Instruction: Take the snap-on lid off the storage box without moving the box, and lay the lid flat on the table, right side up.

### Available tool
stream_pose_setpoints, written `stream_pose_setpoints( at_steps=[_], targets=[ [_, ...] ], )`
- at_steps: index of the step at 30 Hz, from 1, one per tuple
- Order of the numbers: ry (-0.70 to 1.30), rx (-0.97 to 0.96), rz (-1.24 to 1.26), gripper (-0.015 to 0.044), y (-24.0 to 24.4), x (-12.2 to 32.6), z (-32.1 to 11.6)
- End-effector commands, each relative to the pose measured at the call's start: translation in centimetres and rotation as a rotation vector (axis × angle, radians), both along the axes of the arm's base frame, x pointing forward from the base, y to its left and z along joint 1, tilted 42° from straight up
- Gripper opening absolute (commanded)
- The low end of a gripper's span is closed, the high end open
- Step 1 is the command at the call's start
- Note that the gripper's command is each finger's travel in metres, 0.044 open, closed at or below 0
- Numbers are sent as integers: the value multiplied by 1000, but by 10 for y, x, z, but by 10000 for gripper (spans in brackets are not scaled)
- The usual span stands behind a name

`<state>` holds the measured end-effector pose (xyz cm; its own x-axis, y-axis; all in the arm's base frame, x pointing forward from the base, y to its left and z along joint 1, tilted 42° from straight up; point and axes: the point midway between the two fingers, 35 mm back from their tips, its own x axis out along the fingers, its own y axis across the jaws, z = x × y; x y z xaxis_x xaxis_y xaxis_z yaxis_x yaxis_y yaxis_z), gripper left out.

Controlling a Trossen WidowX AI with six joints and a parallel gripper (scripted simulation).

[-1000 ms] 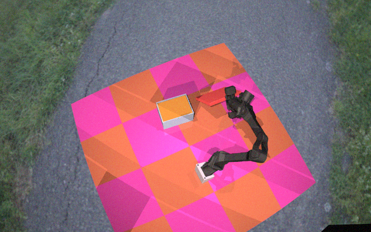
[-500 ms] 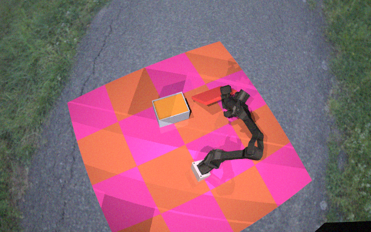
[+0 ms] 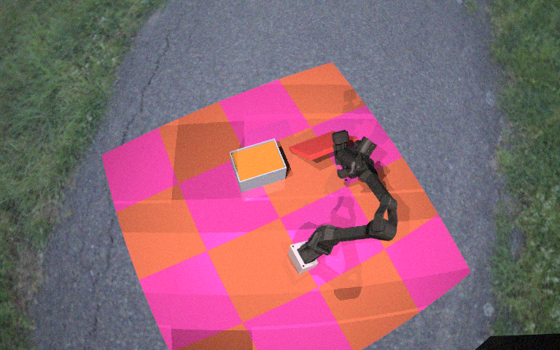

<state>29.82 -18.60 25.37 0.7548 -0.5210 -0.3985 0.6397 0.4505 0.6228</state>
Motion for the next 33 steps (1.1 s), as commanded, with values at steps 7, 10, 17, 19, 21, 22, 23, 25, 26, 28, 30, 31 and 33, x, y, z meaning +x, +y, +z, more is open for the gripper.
stream_pose_setpoints(
  at_steps=[7, 10, 17, 19, 21, 22, 23, 25, 26, 28, 30, 31, 33],
  targets=[
    [-4, -2, 8, 0, -4, 1, -5],
    [-4, -2, 8, 0, -6, 1, -7],
    [-3, -2, 8, 0, -9, 1, -11],
    [-3, -2, 8, 0, -11, 1, -12],
    [-3, -2, 8, 0, -12, 1, -13],
    [-3, -2, 8, 0, -12, 1, -14],
    [-3, -3, 8, 0, -13, 1, -14],
    [-3, -3, 8, 0, -14, 1, -15],
    [-3, -3, 8, 0, -14, 1, -16],
    [-3, -3, 8, 0, -15, 1, -17],
    [-3, -3, 8, 0, -17, 1, -18],
    [-3, -3, 8, 0, -17, 1, -19],
    [-3, -3, 8, 0, -18, 1, -20]
  ],
)
